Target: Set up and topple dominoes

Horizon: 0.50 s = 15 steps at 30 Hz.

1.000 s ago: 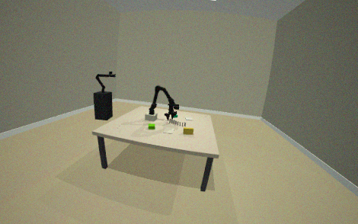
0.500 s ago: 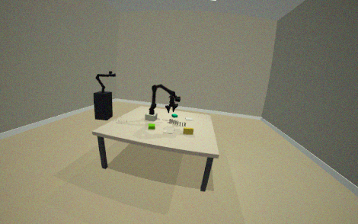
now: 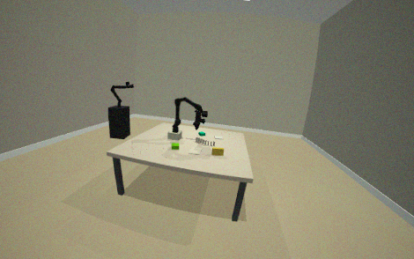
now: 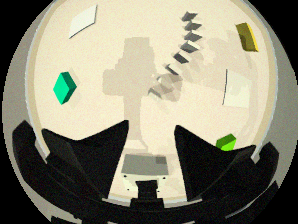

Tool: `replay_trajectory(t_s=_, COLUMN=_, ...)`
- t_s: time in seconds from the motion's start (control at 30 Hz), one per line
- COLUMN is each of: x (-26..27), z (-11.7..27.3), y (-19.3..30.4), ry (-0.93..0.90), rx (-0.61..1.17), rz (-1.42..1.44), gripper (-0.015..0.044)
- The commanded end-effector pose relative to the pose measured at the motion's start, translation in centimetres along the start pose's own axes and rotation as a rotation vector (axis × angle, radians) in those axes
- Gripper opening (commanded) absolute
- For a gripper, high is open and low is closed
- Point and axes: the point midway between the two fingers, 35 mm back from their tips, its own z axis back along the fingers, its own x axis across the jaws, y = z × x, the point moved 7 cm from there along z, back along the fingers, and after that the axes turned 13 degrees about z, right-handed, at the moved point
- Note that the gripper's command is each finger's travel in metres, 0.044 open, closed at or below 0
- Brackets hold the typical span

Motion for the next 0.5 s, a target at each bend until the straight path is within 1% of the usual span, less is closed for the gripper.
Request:
replay_trajectory(t_s=0.0, x=1.1, z=-2.3, y=1.3, ry=0.0, rx=-0.006, rz=0.616, gripper=0.0125)
replay_trajectory(t_s=0.1, x=1.6, z=-3.6, y=1.9, ry=-0.001, rx=-0.006, rz=0.931, gripper=0.0046)
replay_trajectory(t_s=0.17, x=1.8, z=-4.1, y=2.2, ry=-0.001, rx=-0.006, rz=1.07, gripper=0.0)
replay_trajectory(t_s=0.47, x=1.8, z=-4.2, y=2.3, ry=-0.001, rx=-0.006, rz=1.087, gripper=0.0)
